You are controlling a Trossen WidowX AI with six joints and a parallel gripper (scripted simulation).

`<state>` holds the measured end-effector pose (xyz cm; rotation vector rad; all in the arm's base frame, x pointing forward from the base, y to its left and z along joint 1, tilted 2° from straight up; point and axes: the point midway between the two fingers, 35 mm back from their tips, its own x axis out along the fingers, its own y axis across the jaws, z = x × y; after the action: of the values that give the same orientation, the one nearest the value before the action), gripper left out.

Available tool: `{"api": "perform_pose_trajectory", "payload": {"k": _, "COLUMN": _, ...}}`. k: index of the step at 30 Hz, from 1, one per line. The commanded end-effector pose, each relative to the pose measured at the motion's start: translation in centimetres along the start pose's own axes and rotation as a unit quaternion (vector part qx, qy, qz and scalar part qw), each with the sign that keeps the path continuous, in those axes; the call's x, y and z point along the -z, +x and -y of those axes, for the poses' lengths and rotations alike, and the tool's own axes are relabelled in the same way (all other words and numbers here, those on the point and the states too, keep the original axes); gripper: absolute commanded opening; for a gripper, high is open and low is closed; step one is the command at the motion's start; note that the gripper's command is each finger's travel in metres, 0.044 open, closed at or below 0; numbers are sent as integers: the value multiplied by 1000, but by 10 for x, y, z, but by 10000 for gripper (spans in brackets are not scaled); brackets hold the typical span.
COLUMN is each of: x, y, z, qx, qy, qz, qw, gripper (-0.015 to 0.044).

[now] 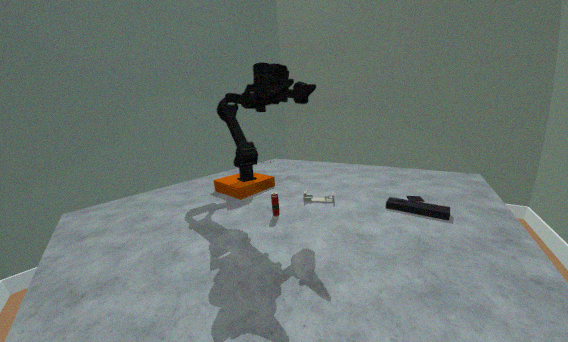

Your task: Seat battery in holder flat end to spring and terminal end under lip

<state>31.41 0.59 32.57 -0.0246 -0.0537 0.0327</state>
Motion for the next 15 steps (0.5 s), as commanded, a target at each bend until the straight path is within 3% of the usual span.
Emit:
{"api": "perform_pose_trajectory", "payload": {"k": 1, "x": 3, "y": 2, "z": 0, "qx": 0, "qy": -1, "qz": -9, "qw": 1000, "gripper": 374}}
{"api": "perform_pose_trajectory", "payload": {"k": 7, "x": 98, "y": 24, "z": 10, "qx": -3, "qy": -20, "qz": -287, "qw": 958, "gripper": 216}}
{"api": "perform_pose_trajectory", "payload": {"k": 11, "x": 154, "y": 8, "z": 18, "qx": -19, "qy": -36, "qz": -473, "qw": 880, "gripper": 111}}
{"api": "perform_pose_trajectory", "payload": {"k": 15, "x": 185, "y": -17, "z": 23, "qx": -42, "qy": -41, "qz": -603, "qw": 796, "gripper": 6}}
